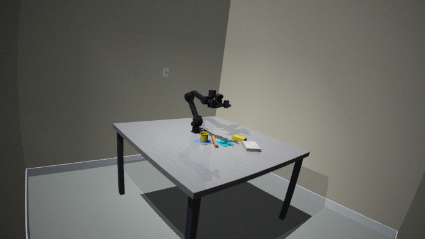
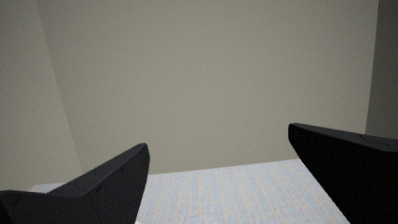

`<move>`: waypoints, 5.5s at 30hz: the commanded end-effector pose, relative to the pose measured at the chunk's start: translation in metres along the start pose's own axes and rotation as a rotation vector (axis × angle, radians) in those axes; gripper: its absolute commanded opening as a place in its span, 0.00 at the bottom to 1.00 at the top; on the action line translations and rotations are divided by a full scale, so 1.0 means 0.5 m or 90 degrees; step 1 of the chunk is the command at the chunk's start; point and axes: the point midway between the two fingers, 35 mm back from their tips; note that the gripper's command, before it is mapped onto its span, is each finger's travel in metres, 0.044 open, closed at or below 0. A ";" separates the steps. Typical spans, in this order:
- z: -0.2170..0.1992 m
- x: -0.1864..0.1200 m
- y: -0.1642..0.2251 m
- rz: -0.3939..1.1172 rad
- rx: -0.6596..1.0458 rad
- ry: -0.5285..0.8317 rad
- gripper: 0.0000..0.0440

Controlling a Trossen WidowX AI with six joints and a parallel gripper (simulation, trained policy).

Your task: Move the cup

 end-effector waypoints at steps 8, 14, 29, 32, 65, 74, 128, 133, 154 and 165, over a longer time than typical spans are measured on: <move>0.001 -0.006 0.027 0.048 0.019 0.010 0.43; 0.008 -0.010 0.051 0.097 0.037 0.011 0.09; 0.043 -0.019 0.094 0.240 0.093 -0.006 0.27; 0.049 -0.022 0.102 0.270 0.103 -0.005 0.26; 0.061 -0.081 0.184 0.609 0.110 0.056 0.28; 0.050 -0.101 0.197 0.697 0.090 0.077 0.29; -0.113 -0.172 0.349 1.047 -0.026 0.151 0.39; -0.128 -0.177 0.370 1.058 -0.031 0.148 0.41; -0.177 -0.194 0.477 1.093 -0.080 0.088 0.42; -0.189 -0.200 0.520 1.099 -0.143 0.012 0.07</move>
Point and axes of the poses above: the point midway between the two fingers, 35 mm back from their tips, its own x axis out along the fingers, its own z axis across the jaws, y = z × x, and after that the axes turned 6 degrees about x, right-handed
